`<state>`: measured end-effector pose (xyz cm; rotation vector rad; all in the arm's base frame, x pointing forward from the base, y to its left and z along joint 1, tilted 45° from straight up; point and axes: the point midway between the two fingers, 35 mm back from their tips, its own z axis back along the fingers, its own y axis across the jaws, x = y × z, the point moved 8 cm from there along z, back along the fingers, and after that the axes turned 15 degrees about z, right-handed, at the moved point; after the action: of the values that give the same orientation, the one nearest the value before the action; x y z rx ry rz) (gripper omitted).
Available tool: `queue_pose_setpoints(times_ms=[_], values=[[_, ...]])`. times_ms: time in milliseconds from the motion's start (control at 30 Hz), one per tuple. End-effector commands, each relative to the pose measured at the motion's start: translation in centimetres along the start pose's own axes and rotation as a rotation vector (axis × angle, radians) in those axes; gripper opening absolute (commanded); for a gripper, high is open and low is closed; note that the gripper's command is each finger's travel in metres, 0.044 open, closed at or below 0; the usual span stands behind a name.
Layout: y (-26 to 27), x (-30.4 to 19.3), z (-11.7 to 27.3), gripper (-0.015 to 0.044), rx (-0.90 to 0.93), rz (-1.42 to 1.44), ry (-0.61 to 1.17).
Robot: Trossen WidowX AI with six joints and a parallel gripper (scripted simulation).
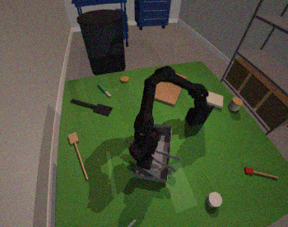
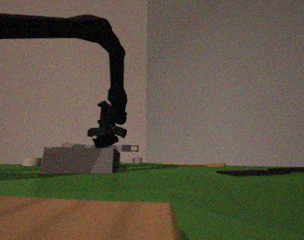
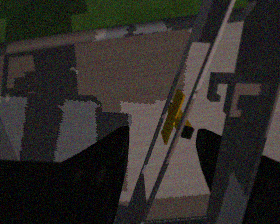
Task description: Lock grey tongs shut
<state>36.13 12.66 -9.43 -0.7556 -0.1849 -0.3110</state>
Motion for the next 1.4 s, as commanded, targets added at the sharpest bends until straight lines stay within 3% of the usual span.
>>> queue_pose_setpoints(times_ms=[0, 700, 900, 1067, 1167, 1367], values=[[0.0, 0.0, 0.0, 0.0154, 0.001, -0.001, 0.0], [0.0, 0.0, 0.0, 0.0014, 0.001, -0.001, 0.0], [0.0, 0.0, 0.0, -0.0143, 0.001, -0.001, 0.0], [0.1, 0.1, 0.3, -0.015, 0.001, -0.001, 0.0], [0.4, 0.3, 2.7, -0.015, 0.004, 0.002, 0.002], [0.3, 0.1, 11.7, -0.015, 0.0, 0.007, 0.005]])
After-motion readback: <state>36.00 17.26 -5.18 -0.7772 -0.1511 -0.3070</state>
